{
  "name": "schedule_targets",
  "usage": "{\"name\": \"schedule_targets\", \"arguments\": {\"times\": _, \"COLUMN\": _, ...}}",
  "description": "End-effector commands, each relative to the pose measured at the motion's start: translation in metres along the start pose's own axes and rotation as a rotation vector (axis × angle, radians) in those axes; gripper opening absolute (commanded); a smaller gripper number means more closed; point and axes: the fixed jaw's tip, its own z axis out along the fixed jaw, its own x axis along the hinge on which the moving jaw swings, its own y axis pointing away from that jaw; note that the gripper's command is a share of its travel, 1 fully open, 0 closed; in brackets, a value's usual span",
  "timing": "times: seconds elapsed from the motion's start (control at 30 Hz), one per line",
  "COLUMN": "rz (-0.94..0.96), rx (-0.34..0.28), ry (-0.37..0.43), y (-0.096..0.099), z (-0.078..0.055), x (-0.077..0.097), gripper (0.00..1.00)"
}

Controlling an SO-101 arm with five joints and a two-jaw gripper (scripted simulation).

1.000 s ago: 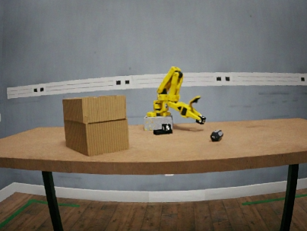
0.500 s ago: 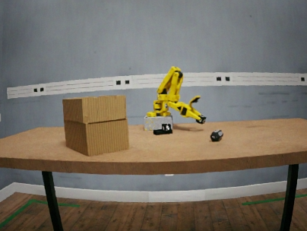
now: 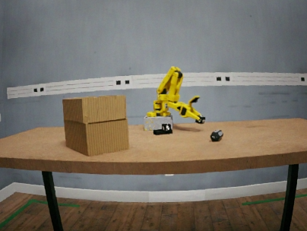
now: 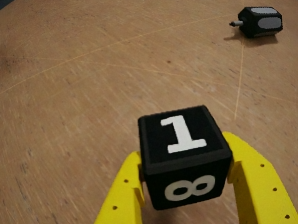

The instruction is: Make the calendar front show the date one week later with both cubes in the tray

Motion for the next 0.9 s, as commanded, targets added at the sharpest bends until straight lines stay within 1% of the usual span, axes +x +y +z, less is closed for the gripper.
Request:
{"name": "schedule_targets", "arguments": {"times": 0.0, "rz": 0.011, "rx": 0.011, "ry": 0.006, "y": -0.0026, "z": -0.0015, "x": 0.0017, "gripper": 0.0}}
{"name": "schedule_targets", "arguments": {"times": 0.87, "rz": 0.011, "rx": 0.011, "ry": 0.006, "y": -0.0027, "z": 0.0009, "x": 0.008, "gripper": 0.0}}
